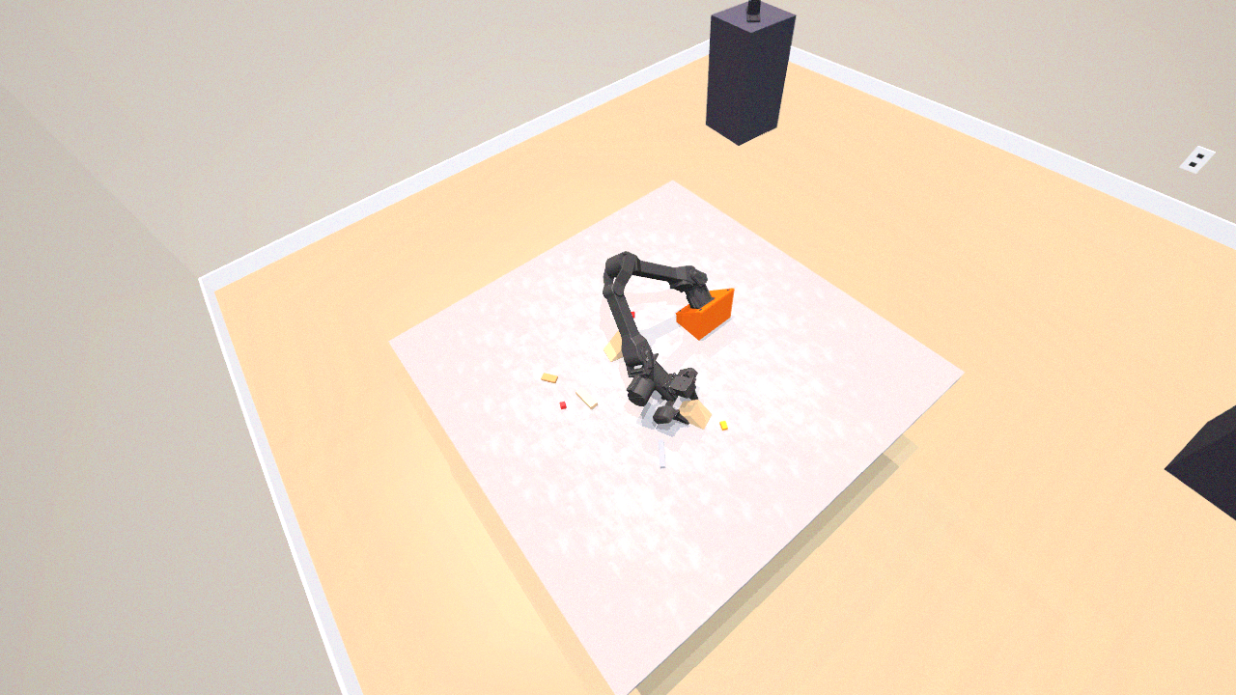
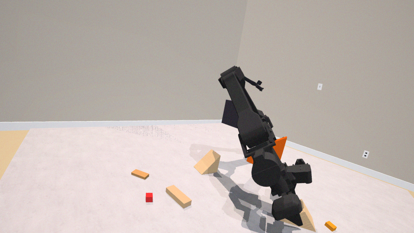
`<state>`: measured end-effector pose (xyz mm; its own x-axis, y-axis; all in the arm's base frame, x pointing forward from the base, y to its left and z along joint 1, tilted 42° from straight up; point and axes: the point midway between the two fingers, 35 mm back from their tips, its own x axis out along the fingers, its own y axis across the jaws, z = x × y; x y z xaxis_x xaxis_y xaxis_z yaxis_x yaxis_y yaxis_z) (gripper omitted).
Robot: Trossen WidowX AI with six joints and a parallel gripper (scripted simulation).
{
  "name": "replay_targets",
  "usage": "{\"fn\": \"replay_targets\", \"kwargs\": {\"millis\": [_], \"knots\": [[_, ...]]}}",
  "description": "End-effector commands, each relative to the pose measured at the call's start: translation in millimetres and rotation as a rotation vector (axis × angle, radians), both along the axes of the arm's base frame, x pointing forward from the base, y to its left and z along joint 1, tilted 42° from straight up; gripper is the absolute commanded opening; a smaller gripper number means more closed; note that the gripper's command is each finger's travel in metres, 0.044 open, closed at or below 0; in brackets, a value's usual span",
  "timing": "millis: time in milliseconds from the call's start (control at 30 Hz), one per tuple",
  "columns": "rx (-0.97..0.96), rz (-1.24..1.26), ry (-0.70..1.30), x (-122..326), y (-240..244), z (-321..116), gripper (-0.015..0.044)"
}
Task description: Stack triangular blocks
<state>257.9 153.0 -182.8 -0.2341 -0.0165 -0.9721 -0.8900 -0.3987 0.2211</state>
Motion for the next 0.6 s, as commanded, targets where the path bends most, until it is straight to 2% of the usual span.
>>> {"fn": "replay_targets", "kwargs": {"millis": [0,200,500,567], "knots": [[-0.001,0.000,0.001,0,0,0,0.0276],[-0.001,0.000,0.001,0,0,0,0.0236],[0.001,0.000,0.000,0,14,14,0.0000],[0.001,0.000,0.000,0,21,21,0.0000]]}}
